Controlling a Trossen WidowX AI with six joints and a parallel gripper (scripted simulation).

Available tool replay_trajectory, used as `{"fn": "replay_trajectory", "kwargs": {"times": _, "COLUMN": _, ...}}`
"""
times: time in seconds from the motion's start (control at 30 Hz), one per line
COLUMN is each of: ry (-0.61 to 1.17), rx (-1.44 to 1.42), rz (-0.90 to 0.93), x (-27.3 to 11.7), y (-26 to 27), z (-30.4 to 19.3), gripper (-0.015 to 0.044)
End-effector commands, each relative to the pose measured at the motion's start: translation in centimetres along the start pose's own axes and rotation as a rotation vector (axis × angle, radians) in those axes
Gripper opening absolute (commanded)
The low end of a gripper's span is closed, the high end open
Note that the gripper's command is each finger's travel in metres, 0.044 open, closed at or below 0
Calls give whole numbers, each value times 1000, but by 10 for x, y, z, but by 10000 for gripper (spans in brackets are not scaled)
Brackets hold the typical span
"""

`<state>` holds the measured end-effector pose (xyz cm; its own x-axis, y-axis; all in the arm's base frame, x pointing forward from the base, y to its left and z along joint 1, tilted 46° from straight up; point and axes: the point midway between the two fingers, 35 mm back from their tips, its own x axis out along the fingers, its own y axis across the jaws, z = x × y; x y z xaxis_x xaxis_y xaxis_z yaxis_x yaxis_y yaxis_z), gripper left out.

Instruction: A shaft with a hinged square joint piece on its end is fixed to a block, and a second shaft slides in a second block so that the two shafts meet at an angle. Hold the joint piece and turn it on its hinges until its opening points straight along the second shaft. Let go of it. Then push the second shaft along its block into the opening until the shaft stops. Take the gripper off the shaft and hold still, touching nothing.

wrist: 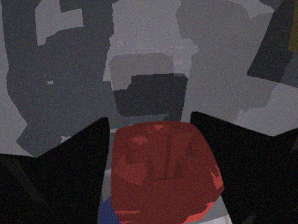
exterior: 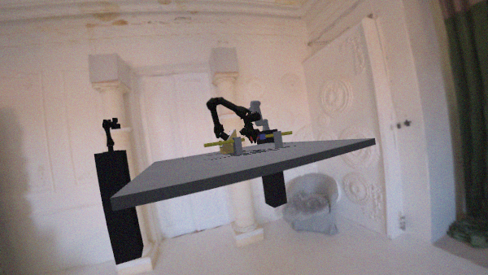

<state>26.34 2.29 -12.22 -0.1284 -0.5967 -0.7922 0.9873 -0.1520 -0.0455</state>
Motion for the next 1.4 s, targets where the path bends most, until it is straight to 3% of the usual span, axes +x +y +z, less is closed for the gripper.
{"fn": "replay_trajectory", "kwargs": {"times": 0.0, "ry": 0, "rx": 1, "rz": -1, "x": 0, "y": 0, "z": 0, "gripper": 383}}
{"fn": "replay_trajectory", "kwargs": {"times": 0.1, "ry": 0, "rx": 1, "rz": -1, "x": 0, "y": 0, "z": 0, "gripper": 440}}
{"fn": "replay_trajectory", "kwargs": {"times": 0.57, "ry": -5, "rx": 1, "rz": -2, "x": 0, "y": 0, "z": 0, "gripper": 440}}
{"fn": "replay_trajectory", "kwargs": {"times": 0.97, "ry": -332, "rx": -6, "rz": -5, "x": -28, "y": 0, "z": -9, "gripper": 440}}
{"fn": "replay_trajectory", "kwargs": {"times": 1.37, "ry": -325, "rx": -88, "rz": -15, "x": -35, "y": 1, "z": -10, "gripper": 440}}
